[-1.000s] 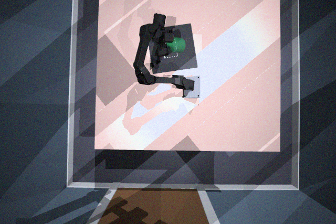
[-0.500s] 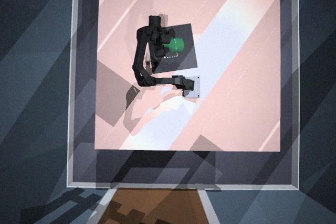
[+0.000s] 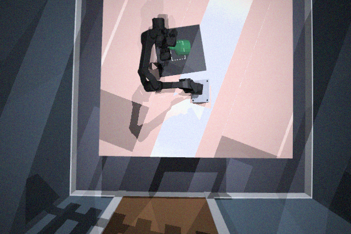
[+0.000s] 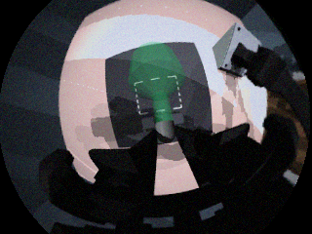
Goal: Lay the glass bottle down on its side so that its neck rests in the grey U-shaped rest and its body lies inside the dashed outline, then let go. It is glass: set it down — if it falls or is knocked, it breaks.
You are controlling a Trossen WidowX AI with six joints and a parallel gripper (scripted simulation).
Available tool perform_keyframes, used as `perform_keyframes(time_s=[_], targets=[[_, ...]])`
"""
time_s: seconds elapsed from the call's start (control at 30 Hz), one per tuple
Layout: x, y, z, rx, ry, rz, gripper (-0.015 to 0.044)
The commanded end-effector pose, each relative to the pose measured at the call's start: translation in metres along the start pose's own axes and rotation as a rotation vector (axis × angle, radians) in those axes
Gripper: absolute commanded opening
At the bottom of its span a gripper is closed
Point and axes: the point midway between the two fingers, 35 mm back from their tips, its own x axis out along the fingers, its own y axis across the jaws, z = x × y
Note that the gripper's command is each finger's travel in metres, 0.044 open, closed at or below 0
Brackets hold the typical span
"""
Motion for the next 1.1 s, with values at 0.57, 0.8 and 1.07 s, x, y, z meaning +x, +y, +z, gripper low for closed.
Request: perform_keyframes(time_s=[0.57, 0.8, 1.07], targets=[[0.010, 0.000, -0.010, -0.002, 0.003, 0.000, 0.0106], [0.014, 0.000, -0.013, -0.003, 0.004, -0.001, 0.0106], [0.017, 0.000, -0.016, -0.004, 0.007, -0.002, 0.0106]])
